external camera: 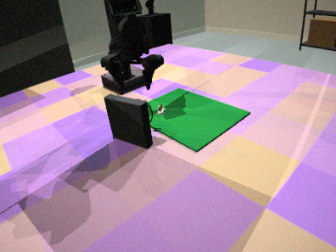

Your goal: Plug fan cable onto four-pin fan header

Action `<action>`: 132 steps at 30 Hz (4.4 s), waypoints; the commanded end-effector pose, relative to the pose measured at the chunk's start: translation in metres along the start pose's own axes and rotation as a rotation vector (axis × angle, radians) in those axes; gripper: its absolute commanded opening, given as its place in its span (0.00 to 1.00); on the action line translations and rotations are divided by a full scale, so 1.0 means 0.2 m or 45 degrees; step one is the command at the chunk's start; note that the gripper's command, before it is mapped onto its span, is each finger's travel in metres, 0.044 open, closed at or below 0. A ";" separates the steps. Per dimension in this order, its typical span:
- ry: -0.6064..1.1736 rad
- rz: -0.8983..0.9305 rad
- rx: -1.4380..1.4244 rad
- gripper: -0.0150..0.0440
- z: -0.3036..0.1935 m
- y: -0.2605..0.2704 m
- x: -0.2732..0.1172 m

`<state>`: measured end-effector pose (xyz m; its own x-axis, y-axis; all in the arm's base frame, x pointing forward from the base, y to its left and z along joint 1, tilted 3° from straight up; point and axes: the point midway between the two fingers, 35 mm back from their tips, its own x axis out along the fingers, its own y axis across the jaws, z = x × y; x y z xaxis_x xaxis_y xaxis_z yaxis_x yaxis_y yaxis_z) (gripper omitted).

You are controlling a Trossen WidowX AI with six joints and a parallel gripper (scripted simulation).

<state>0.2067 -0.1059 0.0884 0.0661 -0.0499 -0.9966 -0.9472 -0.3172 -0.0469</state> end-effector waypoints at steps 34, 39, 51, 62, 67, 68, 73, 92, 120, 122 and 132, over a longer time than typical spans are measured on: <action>-0.003 0.008 -0.005 1.00 0.01 0.02 0.33; -0.003 0.008 -0.005 1.00 0.01 0.02 0.35; 0.001 0.000 -0.001 0.56 0.01 0.01 0.33; 0.000 0.002 -0.001 0.25 0.01 0.01 0.28; -0.003 0.008 -0.005 0.25 0.01 0.01 0.08; -0.003 0.008 -0.005 0.25 0.01 0.01 0.08; -0.004 0.005 -0.111 0.25 0.03 -0.14 0.09; -0.005 0.000 -0.258 0.25 0.11 -0.36 0.09; -0.005 0.000 -0.256 0.25 0.12 -0.35 0.20; -0.005 0.000 -0.256 0.25 0.12 -0.35 0.20; -0.005 0.000 -0.261 0.25 0.11 -0.36 0.20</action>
<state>0.2682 -0.0626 0.0508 0.0625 -0.0431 -0.9971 -0.8647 -0.5013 -0.0326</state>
